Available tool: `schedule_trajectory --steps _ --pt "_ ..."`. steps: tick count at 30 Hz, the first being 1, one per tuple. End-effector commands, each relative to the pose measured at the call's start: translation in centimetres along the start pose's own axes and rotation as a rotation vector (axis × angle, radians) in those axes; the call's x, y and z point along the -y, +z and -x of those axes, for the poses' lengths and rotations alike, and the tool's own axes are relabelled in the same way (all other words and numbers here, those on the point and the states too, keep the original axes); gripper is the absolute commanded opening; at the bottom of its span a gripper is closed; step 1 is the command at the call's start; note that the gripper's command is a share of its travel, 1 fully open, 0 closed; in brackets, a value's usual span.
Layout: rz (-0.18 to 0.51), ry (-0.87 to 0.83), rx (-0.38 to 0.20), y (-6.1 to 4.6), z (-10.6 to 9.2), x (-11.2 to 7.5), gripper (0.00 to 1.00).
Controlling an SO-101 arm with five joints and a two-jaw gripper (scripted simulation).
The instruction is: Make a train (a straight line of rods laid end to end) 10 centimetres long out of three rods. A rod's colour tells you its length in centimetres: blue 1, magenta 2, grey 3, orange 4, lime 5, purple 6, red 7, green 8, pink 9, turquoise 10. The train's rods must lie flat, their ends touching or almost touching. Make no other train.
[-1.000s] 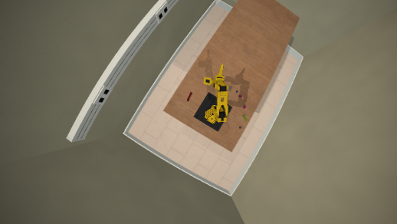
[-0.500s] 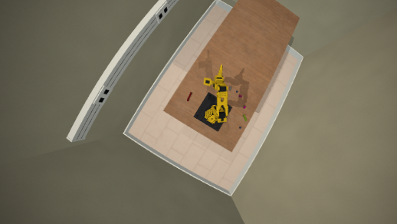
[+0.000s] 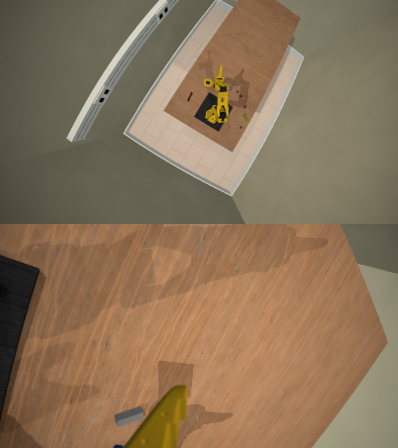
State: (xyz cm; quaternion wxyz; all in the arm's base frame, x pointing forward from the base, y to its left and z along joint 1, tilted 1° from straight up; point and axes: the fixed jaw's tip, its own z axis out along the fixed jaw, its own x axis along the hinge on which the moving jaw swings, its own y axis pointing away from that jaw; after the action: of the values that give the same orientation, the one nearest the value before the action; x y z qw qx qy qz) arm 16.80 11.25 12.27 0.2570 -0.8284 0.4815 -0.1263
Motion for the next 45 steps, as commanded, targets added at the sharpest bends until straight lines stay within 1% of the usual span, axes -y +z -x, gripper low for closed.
schedule_trajectory --steps 1,14,16,17,31,33,34,45 --pt "0.004 -0.002 0.001 0.1 0.0 -0.1 1.00" --pt "0.049 -0.023 -0.002 0.9 -0.1 -0.9 1.00" --pt "0.049 -0.023 -0.002 0.9 -0.1 -0.9 1.00" --pt "0.026 -0.011 -0.001 0.4 0.0 -0.6 1.00" --pt "0.071 -0.032 -0.003 0.6 -0.1 -1.6 1.00" --pt "0.071 -0.032 -0.003 0.6 -0.1 -1.6 1.00" --pt "0.048 -0.020 -0.002 0.5 -0.1 -1.1 1.00" --pt "0.081 -0.036 -0.003 1.1 -0.1 -1.7 1.00"
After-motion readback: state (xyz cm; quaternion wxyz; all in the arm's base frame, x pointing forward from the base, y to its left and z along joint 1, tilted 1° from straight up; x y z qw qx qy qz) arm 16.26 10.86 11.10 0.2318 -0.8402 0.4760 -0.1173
